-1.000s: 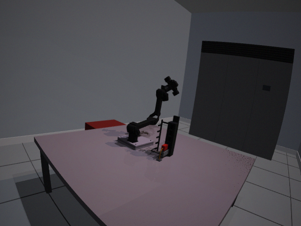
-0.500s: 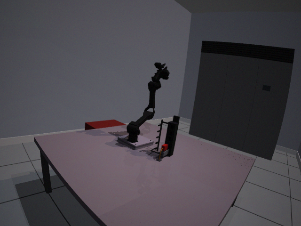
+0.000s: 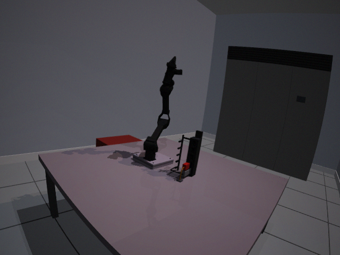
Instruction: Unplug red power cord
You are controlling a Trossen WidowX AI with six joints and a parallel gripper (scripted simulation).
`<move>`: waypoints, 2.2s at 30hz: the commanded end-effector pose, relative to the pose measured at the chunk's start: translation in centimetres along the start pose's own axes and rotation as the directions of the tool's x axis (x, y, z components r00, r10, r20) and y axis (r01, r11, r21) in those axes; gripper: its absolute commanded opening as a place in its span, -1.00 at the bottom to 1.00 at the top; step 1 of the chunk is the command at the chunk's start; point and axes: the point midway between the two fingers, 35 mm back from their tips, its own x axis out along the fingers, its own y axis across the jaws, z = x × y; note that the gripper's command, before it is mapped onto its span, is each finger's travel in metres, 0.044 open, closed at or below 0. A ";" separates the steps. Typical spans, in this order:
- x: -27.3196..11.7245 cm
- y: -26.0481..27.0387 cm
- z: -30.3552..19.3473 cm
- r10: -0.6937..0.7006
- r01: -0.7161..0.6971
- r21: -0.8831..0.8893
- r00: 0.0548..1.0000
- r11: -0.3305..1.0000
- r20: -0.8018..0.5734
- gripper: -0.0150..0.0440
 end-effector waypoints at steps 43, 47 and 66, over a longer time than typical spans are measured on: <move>-33.0 45.5 18.3 0.770 0.417 0.809 -0.313 -0.415 0.556 0.05; -38.4 44.5 21.3 0.649 0.542 0.790 -0.496 -0.287 0.577 0.05; -57.1 31.3 25.8 -0.060 0.139 0.874 -0.980 0.466 0.188 0.05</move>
